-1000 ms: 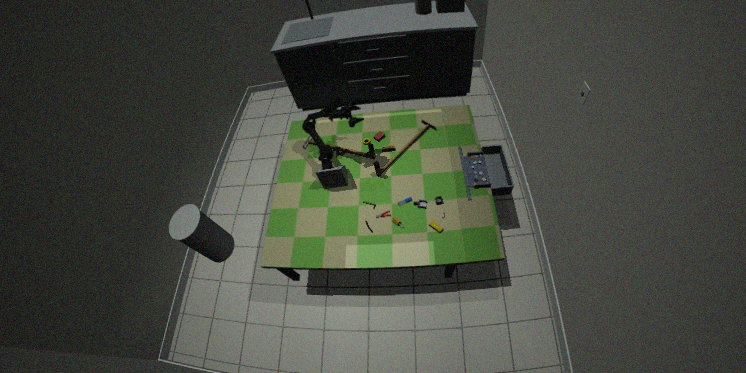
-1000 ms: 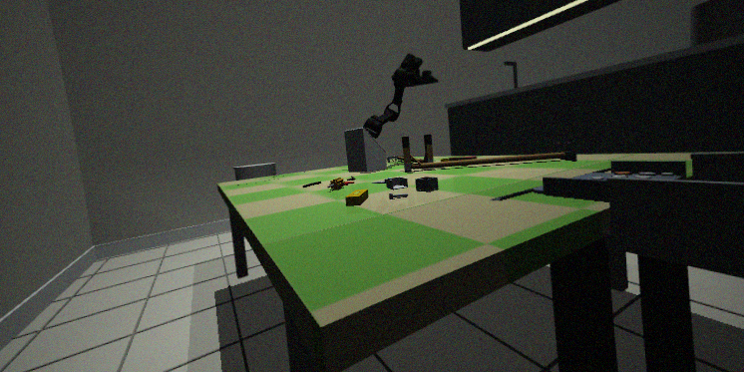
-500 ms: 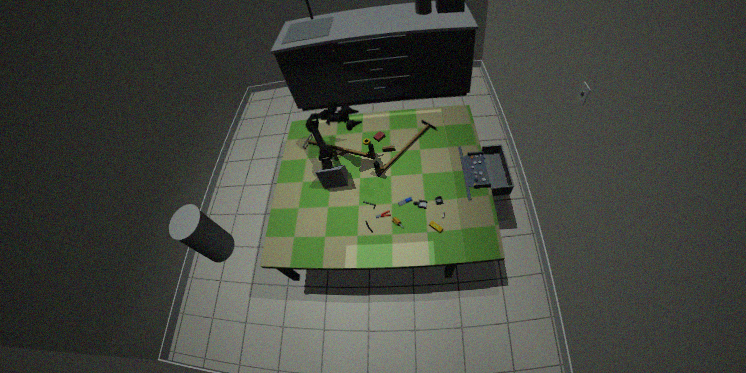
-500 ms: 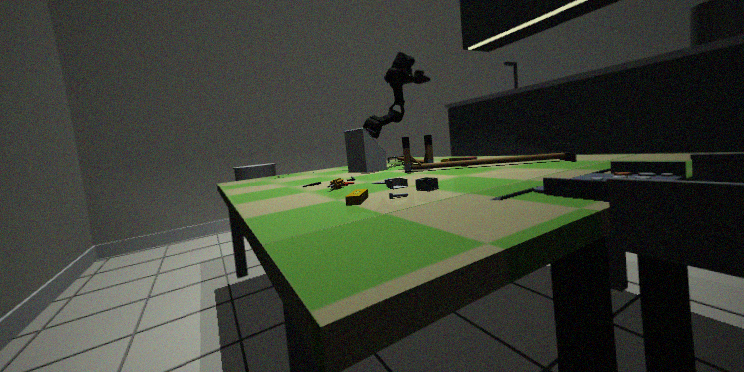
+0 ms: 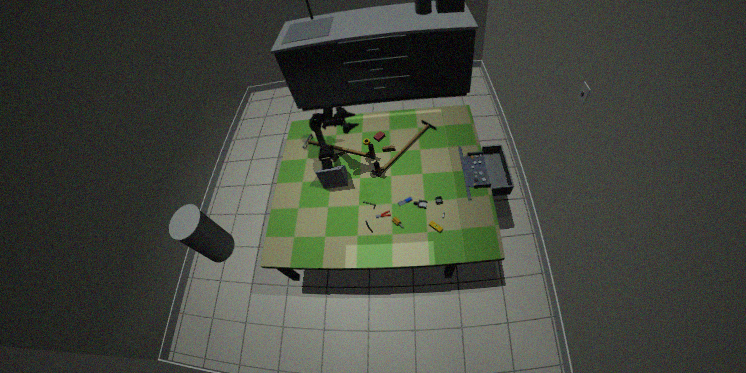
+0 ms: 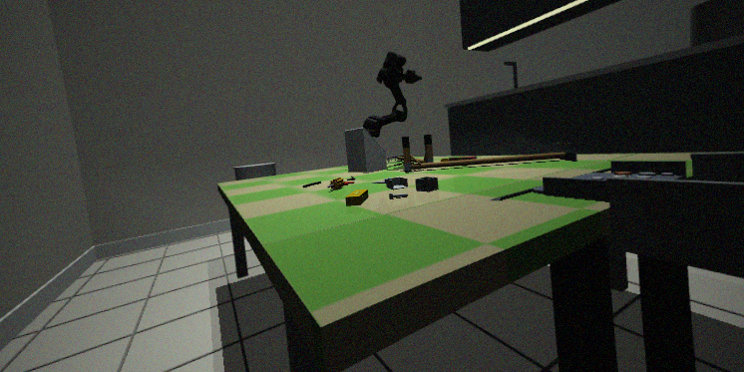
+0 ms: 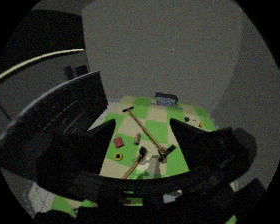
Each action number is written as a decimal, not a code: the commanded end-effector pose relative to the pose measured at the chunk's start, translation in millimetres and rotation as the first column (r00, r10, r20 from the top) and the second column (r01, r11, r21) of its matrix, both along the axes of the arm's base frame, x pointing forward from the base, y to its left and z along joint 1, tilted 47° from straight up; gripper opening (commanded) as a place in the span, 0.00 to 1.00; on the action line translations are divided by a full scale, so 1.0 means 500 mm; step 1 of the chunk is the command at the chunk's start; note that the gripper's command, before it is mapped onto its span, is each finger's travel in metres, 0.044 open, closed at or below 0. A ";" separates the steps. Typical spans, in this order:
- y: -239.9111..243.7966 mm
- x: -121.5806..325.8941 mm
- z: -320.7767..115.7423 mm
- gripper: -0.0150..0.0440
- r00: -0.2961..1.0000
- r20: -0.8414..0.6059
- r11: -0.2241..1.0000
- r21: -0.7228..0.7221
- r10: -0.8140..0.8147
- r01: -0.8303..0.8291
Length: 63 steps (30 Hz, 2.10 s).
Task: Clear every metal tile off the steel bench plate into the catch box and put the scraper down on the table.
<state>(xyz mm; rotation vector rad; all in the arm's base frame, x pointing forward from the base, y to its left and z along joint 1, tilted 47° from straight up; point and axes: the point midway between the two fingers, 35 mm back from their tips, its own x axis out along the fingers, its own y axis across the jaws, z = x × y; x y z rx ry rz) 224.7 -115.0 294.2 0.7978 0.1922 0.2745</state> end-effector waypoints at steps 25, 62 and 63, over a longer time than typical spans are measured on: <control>-0.055 -0.062 -0.039 1.00 0.995 0.087 0.997 -0.053 -0.054 0.059; -0.034 -0.004 -0.022 1.00 0.999 0.012 0.998 -0.044 -0.038 0.039; -0.031 0.000 -0.020 1.00 0.999 0.008 0.999 -0.040 -0.035 0.035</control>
